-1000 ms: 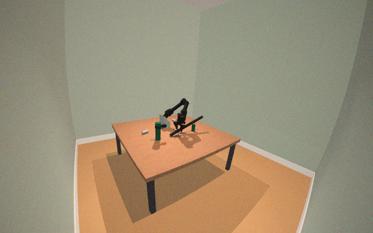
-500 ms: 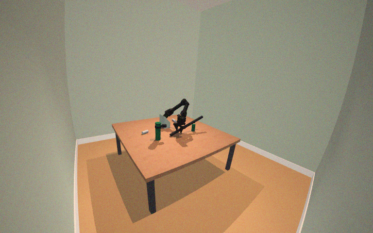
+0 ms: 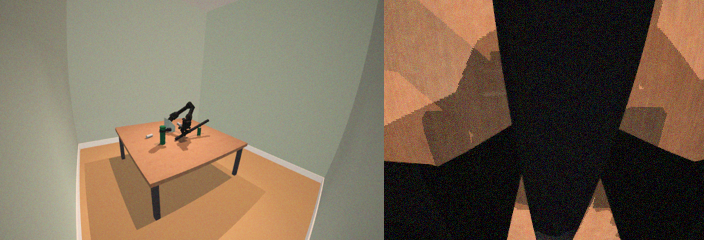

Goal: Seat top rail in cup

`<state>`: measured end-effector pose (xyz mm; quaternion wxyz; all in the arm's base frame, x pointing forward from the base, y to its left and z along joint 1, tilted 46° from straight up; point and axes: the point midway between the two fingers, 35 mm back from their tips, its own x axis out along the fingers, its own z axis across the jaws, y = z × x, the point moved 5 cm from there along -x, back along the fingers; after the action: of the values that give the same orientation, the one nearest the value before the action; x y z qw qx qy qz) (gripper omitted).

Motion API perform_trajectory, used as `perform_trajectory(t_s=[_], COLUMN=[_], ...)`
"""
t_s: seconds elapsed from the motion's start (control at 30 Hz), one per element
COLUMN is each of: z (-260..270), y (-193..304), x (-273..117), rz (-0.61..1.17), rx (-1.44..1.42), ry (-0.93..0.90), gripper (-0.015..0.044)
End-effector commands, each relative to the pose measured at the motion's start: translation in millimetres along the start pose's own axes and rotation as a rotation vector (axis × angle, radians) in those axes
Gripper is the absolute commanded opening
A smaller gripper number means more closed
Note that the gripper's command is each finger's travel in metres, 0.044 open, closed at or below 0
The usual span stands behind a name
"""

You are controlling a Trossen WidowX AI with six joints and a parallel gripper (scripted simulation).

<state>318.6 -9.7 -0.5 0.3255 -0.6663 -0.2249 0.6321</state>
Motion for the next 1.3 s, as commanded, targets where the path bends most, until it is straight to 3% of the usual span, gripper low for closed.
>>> perform_trajectory(t_s=[0.0, 0.1, 0.3, 0.67, 1.27], z=[1, 0, -3, -3, 0], y=[0, 0, 6, 29, 28], x=[0, -5, -19, -88, -84], rz=[-0.004, -0.004, 0.059, 0.339, 0.321], rx=[0.006, 0.006, 0.000, -0.010, 0.002], ry=[-0.002, -0.002, 0.005, -0.005, -0.015], gripper=[0.0072, 0.0000, 0.0000, 0.0000, 0.0000])
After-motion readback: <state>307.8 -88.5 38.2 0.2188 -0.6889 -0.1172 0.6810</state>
